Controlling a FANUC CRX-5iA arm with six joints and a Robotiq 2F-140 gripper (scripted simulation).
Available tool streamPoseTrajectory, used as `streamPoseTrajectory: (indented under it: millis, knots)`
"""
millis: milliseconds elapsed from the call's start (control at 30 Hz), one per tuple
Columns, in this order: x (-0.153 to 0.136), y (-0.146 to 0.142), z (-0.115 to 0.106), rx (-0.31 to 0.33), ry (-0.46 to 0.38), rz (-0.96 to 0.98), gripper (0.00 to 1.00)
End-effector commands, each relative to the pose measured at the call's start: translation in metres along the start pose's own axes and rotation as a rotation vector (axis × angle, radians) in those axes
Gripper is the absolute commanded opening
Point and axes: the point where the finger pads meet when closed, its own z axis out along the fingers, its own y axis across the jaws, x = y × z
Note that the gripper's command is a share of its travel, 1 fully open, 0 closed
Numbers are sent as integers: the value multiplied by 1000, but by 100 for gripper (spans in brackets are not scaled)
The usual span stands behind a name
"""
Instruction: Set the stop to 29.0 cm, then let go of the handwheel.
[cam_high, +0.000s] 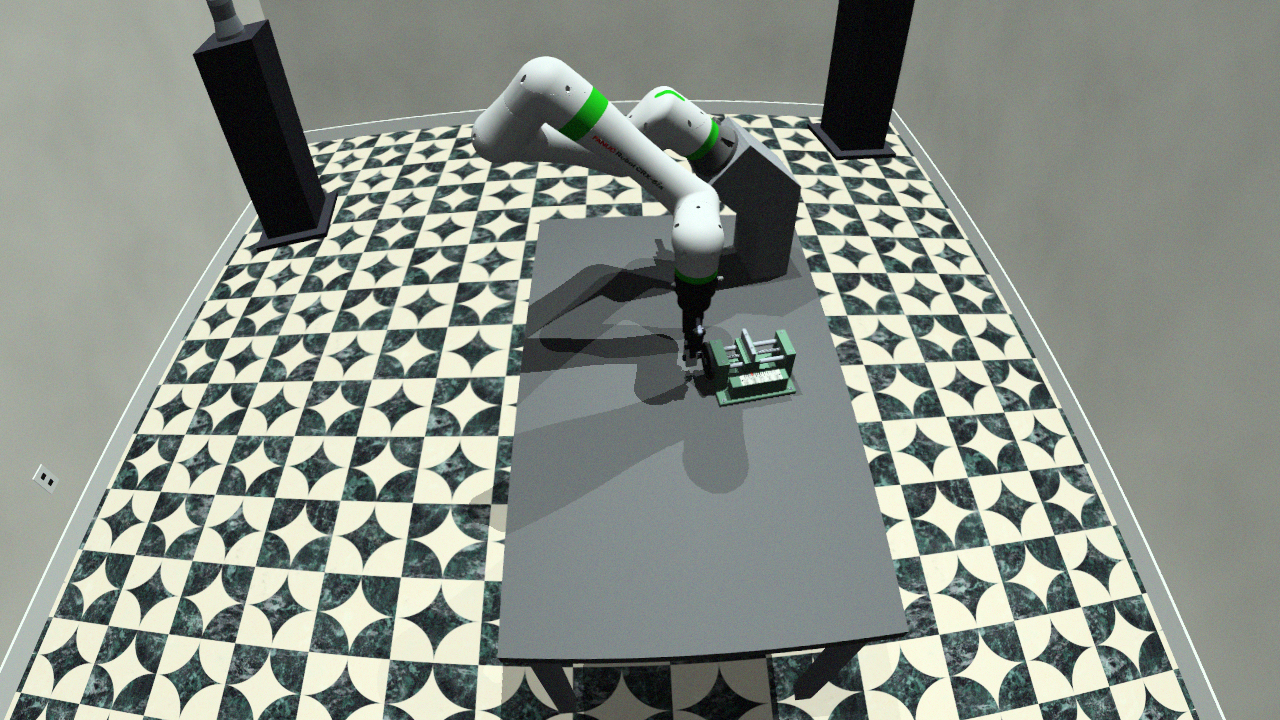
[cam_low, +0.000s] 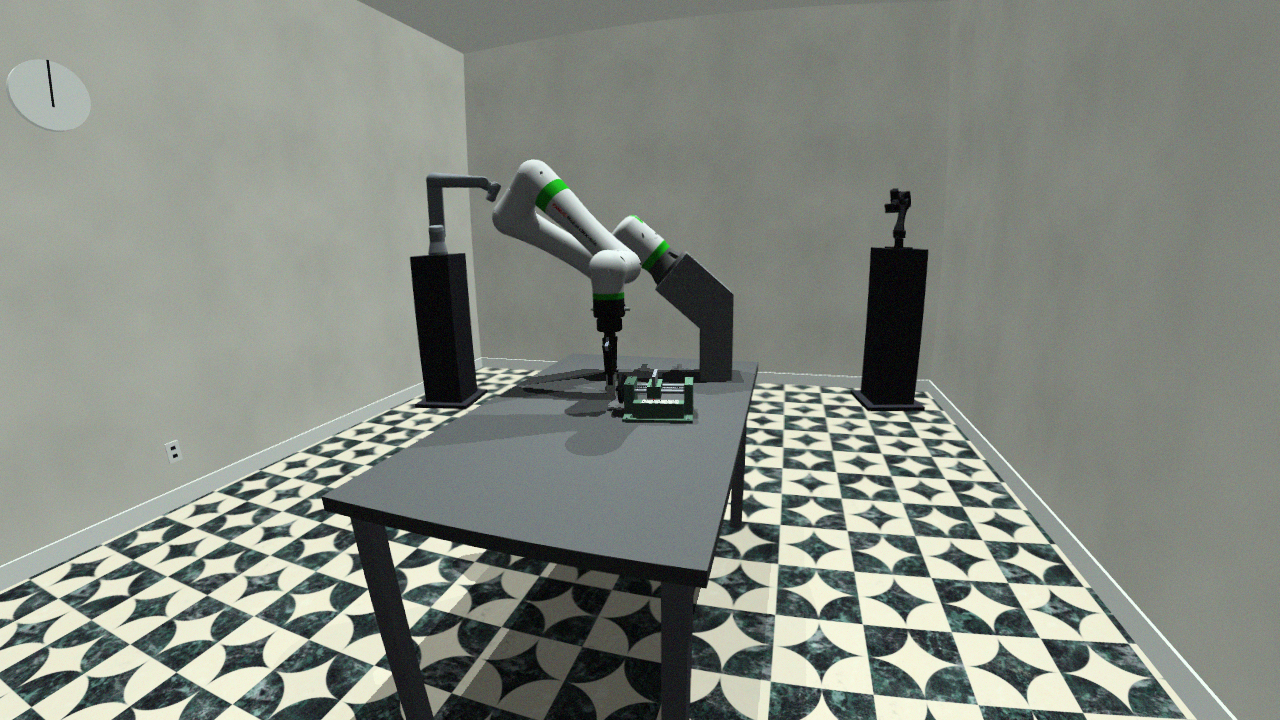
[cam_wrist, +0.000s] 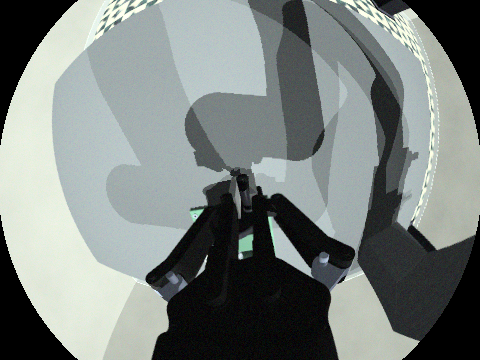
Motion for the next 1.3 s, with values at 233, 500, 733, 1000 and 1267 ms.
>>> streamPoseTrajectory:
  millis: [233,500,733,1000,1267]
  knots:
    - [0,2,-12,0,0,0,4]
    - [0,1,-19,0,0,0,4]
    - [0,-2,-27,0,0,0,4]
    - [0,-6,-34,0,0,0,4]
    - [0,-19,-42,0,0,0,4]
